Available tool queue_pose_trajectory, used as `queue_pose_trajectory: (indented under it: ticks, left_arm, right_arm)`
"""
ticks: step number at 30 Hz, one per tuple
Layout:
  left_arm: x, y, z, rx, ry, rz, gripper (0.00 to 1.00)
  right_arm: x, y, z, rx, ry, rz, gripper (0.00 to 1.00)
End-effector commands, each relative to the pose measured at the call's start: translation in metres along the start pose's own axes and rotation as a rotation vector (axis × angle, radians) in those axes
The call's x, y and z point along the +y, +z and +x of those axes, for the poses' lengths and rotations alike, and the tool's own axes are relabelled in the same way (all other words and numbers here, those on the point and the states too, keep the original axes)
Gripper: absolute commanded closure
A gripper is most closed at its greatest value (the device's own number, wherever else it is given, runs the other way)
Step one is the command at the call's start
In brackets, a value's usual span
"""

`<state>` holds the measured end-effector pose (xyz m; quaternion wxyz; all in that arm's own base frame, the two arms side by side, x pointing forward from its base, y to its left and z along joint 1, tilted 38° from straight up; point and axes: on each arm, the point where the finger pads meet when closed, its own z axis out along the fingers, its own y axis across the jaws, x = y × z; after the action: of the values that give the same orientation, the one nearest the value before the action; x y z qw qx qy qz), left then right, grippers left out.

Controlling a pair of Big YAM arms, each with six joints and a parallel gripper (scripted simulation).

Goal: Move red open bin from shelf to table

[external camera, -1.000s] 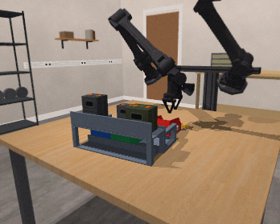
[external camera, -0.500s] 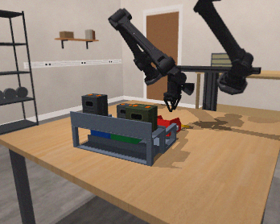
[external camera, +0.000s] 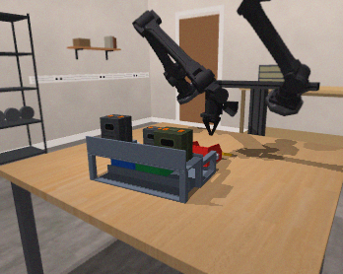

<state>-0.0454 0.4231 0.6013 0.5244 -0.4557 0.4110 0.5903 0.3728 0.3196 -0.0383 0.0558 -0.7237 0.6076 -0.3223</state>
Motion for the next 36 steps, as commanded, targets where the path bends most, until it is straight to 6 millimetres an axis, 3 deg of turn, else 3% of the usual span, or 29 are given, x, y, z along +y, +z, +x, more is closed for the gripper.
queue_pose_trajectory:
  ticks: [1,23,36]
  left_arm:
    - [0.005,-0.004,-0.040,-0.051,-0.005,-0.008,0.00]
    - [0.005,-0.004,-0.040,-0.051,-0.005,-0.008,0.00]
    - [0.005,-0.004,-0.040,-0.051,-0.005,-0.008,0.00]
  right_arm:
    - [-0.020,-0.023,-0.012,-0.032,0.020,0.040,1.00]
    - [-0.021,-0.025,-0.013,-0.033,0.021,0.041,1.00]
    - [-0.021,-0.044,-0.013,-0.036,0.024,0.042,1.00]
